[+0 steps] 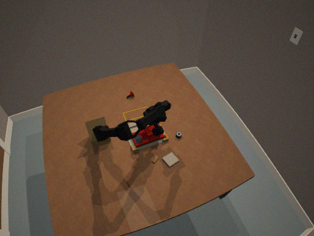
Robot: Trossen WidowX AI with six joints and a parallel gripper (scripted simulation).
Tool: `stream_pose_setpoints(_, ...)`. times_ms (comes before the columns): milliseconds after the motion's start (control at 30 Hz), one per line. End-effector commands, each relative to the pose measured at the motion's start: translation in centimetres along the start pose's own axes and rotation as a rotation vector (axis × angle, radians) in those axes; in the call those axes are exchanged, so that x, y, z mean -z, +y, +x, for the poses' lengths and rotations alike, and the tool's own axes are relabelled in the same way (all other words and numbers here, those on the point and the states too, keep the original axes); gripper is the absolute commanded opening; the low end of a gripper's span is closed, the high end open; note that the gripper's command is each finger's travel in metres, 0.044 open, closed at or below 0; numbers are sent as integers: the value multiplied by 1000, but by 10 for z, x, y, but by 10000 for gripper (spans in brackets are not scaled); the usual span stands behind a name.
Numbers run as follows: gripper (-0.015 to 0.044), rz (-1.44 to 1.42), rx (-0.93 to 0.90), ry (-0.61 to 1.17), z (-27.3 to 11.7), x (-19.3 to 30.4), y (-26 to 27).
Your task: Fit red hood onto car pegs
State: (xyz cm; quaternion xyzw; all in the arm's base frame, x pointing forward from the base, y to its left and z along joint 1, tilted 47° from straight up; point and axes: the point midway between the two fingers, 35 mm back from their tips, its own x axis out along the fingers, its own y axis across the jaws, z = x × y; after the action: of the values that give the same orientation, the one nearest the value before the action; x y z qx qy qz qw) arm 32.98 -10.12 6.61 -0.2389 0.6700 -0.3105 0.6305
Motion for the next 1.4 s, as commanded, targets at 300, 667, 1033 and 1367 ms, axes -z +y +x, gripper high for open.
stream_pose_setpoints(300, 0, -5, 7, -2, 5, -1, -1)
stream_pose_setpoints(667, 0, -5, 7, -2, 10, -1, -1)
stream_pose_setpoints(1033, 0, -4, 6, -2, 13, -1, -1)
stream_pose_setpoints(1367, 157, -1, 4, -1, 13, -1, -1)
